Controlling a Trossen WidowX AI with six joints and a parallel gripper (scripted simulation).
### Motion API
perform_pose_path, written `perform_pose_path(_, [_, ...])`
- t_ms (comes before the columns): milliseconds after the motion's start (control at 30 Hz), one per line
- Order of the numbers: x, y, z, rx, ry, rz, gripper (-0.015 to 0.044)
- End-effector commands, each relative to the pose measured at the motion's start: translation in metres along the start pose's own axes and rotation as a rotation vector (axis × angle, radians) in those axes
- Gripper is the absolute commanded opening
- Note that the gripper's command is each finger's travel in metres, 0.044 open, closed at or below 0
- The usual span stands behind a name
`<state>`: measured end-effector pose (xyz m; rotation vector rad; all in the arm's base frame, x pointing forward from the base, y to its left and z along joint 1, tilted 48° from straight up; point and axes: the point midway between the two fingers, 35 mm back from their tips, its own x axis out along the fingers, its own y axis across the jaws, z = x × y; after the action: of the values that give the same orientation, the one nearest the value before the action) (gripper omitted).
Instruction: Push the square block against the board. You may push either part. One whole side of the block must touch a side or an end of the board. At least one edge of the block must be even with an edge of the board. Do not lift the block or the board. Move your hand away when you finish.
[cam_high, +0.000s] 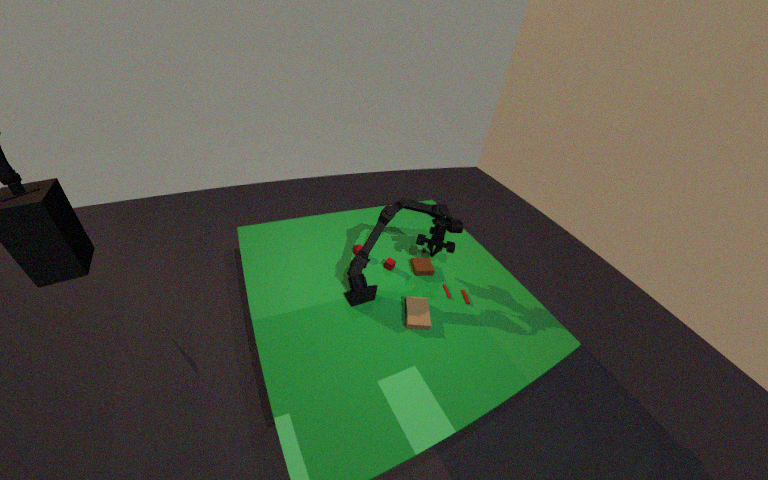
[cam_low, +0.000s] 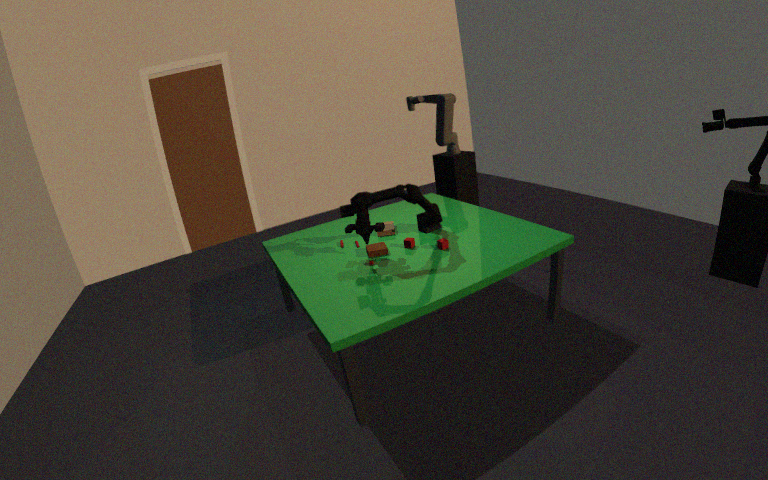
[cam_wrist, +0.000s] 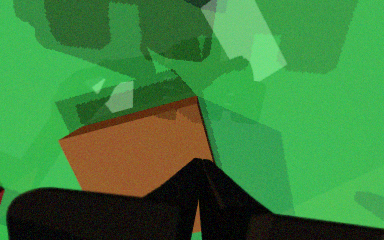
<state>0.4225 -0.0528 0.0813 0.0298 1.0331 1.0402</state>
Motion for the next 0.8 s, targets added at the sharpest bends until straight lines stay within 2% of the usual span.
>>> perform_pose_path(0, [-0.001,0.009,0.017,-0.128,-0.007,0.001,0.0000])
perform_pose_path(233, [0.000,0.027,0.045,-0.361,-0.014,0.010,0.0000])
perform_pose_path(400, [0.002,0.028,0.047,-0.384,-0.015,0.011,0.0000])
perform_pose_path(567, [0.052,0.029,0.048,-0.384,-0.017,0.012,0.0000])
perform_pose_path(767, [0.055,0.029,0.047,-0.384,-0.017,0.012,0.0000])
